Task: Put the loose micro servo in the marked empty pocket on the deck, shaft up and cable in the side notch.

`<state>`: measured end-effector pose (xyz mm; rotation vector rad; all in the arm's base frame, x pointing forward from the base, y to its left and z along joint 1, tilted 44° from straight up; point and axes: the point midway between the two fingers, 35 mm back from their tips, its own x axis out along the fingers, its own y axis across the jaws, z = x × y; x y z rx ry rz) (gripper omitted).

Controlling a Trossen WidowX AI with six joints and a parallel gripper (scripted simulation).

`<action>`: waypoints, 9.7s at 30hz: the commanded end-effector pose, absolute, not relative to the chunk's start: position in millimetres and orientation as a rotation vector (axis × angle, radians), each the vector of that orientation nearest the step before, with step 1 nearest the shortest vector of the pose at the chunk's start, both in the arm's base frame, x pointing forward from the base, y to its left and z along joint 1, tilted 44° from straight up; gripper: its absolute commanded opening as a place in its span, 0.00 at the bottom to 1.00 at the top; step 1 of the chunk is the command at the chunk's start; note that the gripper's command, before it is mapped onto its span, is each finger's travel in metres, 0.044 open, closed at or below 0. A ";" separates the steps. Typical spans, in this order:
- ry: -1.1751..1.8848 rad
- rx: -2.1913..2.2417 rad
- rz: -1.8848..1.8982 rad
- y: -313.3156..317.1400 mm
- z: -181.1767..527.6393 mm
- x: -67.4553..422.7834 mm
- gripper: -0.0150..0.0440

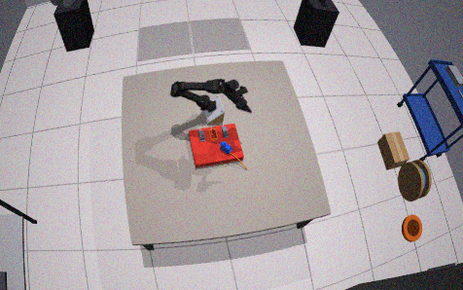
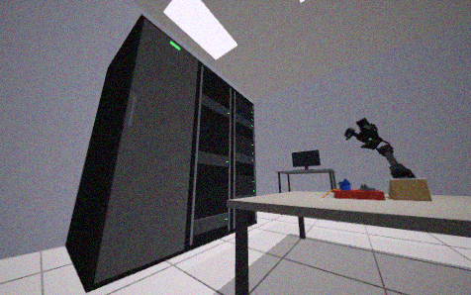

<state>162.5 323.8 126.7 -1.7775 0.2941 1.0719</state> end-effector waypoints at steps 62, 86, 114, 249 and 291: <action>1.546 -1.251 0.032 125.3 48.9 309.8 1.00; 1.546 -1.252 0.031 115.0 38.2 312.0 0.45; 1.548 -1.251 0.034 135.9 52.5 275.7 0.25; 0.843 -2.733 2.458 64.0 85.9 168.8 0.25; 0.846 -2.735 2.456 42.0 63.1 173.4 0.25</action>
